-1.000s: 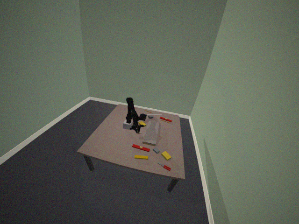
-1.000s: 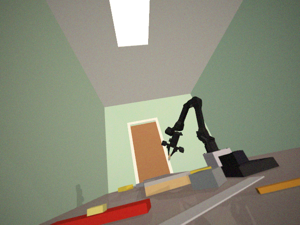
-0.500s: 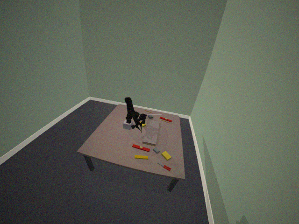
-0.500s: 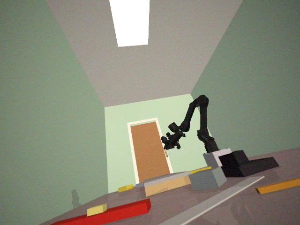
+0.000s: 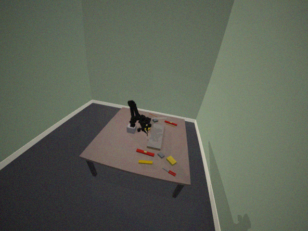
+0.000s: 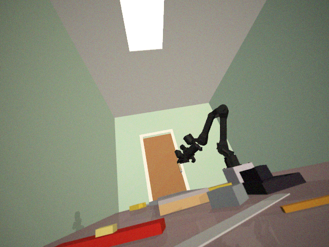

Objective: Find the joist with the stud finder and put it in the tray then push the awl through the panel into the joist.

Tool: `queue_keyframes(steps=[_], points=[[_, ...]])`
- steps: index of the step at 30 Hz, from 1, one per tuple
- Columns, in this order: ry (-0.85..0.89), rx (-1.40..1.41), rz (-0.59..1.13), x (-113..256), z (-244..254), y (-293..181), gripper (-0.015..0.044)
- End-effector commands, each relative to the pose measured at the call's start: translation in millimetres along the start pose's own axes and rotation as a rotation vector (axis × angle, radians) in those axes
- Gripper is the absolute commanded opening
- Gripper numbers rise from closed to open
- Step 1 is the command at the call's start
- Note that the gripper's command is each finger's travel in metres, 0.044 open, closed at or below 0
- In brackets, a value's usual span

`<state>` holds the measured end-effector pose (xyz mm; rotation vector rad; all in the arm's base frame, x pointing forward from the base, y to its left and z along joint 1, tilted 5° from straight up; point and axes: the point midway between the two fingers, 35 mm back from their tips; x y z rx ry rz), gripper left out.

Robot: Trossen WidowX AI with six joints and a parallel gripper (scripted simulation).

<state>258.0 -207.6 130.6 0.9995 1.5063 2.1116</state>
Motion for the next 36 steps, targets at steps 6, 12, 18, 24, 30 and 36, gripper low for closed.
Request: queue_keyframes(steps=[6,12,18,24,30,36], points=[[-0.006,-0.002,0.039,-6.1,32.1,-6.0,0.0],[-0.011,0.01,0.065,-7.1,54.6,-13.6,0.0],[-0.018,0.027,0.083,-5.9,77.8,-21.5,0.0],[-0.028,0.042,0.092,-2.3,100.7,-29.9,0.0],[-0.038,0.061,0.092,4.0,123.6,-38.6,0.0],[-0.045,0.081,0.083,13.2,146.6,-47.4,0.0]])
Point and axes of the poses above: the point midway between the two fingers, 35 mm back from their tips, its own x axis back along the fingers, its own z axis across the jaws, y = z × x, and after that the axes turned 6 degrees about x, right-handed
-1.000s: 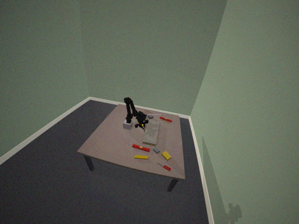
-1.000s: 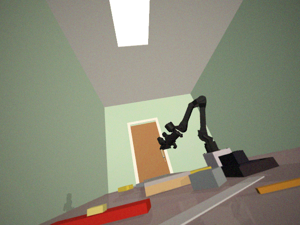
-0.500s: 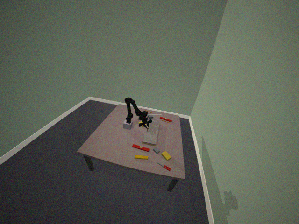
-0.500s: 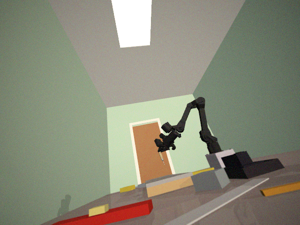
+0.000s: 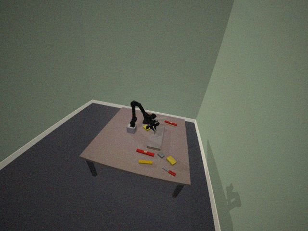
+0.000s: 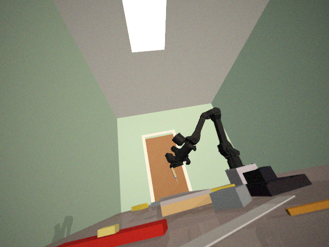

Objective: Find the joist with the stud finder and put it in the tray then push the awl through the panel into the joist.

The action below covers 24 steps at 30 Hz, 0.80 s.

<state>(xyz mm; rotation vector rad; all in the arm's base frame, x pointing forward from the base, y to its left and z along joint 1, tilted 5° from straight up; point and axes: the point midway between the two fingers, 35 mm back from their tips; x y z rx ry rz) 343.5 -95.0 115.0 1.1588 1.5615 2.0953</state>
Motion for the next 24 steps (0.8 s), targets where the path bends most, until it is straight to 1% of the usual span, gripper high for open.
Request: queue_keyframes(steps=[1,13,24], points=[[-0.004,0.005,-0.015,6.6,16.1,-1.8,0.0],[-0.008,0.051,-0.067,35.0,61.1,-18.6,0.0],[0.009,0.091,-0.148,71.6,99.2,-35.2,0.0]])
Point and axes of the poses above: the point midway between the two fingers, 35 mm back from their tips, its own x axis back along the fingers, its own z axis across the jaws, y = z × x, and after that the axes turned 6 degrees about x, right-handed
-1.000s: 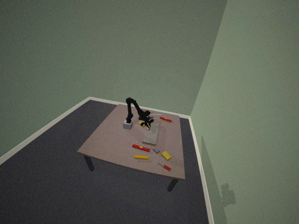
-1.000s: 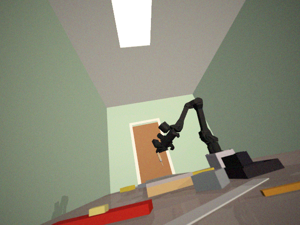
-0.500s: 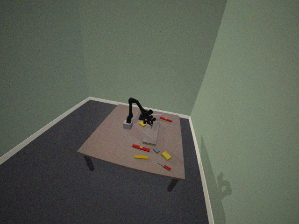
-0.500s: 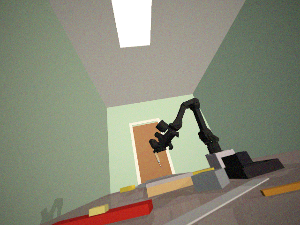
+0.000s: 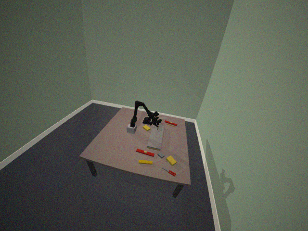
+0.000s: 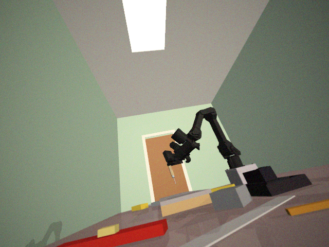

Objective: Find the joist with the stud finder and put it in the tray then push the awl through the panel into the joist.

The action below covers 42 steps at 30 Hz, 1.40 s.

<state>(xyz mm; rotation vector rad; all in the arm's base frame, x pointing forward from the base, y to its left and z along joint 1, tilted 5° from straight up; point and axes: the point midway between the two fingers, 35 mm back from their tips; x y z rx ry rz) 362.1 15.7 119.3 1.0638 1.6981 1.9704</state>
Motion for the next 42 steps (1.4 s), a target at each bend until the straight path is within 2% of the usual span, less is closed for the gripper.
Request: queue_keyframes(steps=[1,15,42], points=[[0.007,0.003,-0.038,14.9,14.3,-0.3,0.0],[0.06,0.033,-0.177,75.7,54.9,-11.7,0.0],[0.061,0.033,-0.179,72.2,57.4,-27.7,0.0]])
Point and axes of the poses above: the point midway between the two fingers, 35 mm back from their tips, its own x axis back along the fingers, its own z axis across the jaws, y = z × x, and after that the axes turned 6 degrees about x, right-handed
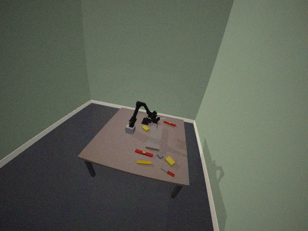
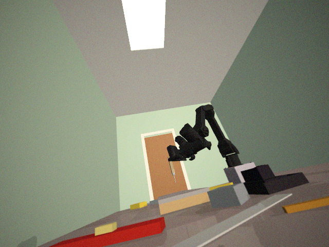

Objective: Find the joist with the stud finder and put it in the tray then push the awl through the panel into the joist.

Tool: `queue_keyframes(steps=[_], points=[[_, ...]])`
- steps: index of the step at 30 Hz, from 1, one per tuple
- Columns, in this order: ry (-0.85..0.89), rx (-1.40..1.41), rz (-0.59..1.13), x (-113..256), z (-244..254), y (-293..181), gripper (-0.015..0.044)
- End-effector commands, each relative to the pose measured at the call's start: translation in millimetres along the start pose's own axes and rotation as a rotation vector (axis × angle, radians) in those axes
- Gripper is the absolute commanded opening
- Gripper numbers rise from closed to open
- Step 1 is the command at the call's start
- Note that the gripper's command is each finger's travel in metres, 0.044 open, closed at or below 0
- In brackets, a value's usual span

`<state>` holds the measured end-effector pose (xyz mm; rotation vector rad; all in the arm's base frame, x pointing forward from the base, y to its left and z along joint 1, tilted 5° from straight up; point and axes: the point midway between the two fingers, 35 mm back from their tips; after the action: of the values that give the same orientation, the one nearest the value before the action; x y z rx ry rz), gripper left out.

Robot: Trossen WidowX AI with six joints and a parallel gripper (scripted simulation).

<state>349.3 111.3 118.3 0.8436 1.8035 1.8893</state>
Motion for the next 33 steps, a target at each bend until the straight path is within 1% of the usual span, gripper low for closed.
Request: queue_keyframes(steps=[1,33], points=[[-0.005,-0.005,-0.007,-0.2,-0.4,-2.3,0.0],[-0.005,-0.005,-0.006,-2.7,1.9,-27.5,0.0]])
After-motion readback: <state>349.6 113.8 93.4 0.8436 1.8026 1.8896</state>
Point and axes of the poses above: the point midway between the two fingers, 35 mm back from their tips, its own x axis back along the fingers, its own z axis across the jaws, y = z × x, and after that the axes turned 6 degrees about x, right-handed
